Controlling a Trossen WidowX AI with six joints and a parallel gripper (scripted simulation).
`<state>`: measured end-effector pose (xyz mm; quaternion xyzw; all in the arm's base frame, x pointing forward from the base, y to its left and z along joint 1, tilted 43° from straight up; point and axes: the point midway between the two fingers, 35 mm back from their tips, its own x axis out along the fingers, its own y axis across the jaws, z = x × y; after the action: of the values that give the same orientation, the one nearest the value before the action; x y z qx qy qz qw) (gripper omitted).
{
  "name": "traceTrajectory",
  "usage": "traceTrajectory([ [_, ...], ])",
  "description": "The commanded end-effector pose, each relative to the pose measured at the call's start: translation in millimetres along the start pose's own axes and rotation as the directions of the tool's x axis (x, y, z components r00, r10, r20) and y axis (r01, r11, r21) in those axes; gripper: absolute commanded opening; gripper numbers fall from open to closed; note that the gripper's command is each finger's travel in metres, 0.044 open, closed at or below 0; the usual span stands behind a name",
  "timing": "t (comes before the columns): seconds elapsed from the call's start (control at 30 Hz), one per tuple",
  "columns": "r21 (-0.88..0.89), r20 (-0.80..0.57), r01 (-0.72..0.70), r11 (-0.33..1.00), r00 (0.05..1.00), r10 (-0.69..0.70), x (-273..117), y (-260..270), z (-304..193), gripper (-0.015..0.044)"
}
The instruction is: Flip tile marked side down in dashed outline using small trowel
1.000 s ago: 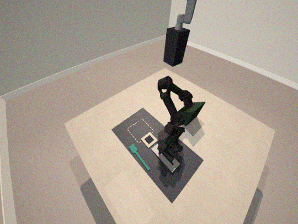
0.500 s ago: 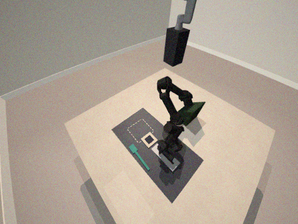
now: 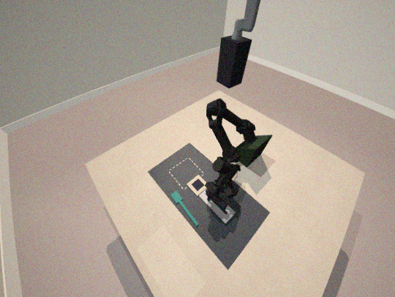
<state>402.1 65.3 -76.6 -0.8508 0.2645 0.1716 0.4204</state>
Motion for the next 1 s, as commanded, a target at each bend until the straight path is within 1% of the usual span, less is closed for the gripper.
traceTrajectory([
  [0.0,0.014,-0.027,0.0,1.0,1.0,0.0,1,-2,-17,0.0],
  [0.6,0.011,-0.029,0.001,1.0,1.0,0.0,0,-2,-20,0.0],
  [0.77,-0.053,-0.083,-0.002,0.999,0.997,-0.002,-4,-8,-15,0.0],
  [0.97,-0.065,-0.093,-0.003,0.998,0.996,-0.003,-14,-19,-19,0.0],
])
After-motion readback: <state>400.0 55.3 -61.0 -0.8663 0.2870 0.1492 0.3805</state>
